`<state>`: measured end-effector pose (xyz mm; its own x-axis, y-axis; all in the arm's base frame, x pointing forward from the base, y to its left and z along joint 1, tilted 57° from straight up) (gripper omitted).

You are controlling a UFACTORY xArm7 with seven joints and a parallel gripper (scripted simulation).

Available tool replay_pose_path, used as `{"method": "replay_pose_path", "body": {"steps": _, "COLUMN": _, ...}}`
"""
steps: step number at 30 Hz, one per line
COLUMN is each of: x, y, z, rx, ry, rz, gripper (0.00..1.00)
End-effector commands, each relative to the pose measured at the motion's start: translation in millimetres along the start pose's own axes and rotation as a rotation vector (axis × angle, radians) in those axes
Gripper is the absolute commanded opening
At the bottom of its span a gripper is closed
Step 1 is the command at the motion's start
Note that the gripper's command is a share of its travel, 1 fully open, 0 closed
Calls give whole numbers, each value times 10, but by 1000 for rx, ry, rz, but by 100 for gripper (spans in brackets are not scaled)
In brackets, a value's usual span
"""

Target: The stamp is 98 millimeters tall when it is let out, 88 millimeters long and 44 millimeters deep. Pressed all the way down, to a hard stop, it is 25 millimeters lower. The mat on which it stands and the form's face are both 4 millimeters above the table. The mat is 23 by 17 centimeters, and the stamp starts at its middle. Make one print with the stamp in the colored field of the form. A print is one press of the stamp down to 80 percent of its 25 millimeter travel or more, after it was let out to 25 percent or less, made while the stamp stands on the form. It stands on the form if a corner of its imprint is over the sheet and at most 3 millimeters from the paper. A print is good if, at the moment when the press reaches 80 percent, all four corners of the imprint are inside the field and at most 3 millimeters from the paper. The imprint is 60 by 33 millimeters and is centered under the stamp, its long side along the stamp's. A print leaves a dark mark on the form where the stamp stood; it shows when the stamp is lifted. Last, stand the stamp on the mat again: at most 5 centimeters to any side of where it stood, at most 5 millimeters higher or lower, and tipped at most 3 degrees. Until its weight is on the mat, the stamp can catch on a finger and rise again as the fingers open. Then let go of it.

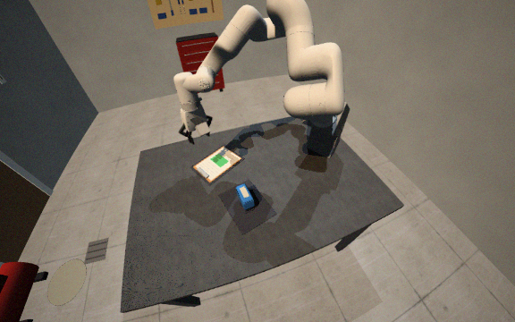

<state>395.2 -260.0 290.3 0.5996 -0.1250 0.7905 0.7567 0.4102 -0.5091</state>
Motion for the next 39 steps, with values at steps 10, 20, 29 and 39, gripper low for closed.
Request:
{"method": "replay_pose_path", "body": {"steps": 10, "x": -138, "y": 102, "z": 590, "rx": -47, "ry": 307, "rz": 11, "gripper": 87}}
{"method": "replay_pose_path", "body": {"steps": 20, "x": -404, "y": 316, "z": 1541, "rx": -47, "ry": 307, "rz": 11, "gripper": 87}}
{"method": "replay_pose_path", "body": {"steps": 29, "x": -665, "y": 508, "z": 2472, "rx": -47, "ry": 307, "rz": 11, "gripper": 87}}
{"method": "replay_pose_path", "body": {"steps": 39, "x": -787, "y": 584, "z": 2935, "rx": -47, "ry": 307, "rz": 11, "gripper": 87}}
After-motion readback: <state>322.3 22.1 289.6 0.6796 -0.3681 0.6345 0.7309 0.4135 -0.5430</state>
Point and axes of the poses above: the point where the finger pads meet when closed, its own y axis out along the fingers, its own x axis across the jaws, z = x × y, the point moved 5 cm from there along -y, back along the fingers, and after that the axes turned 15 degrees about y, right-handed, at the moved point
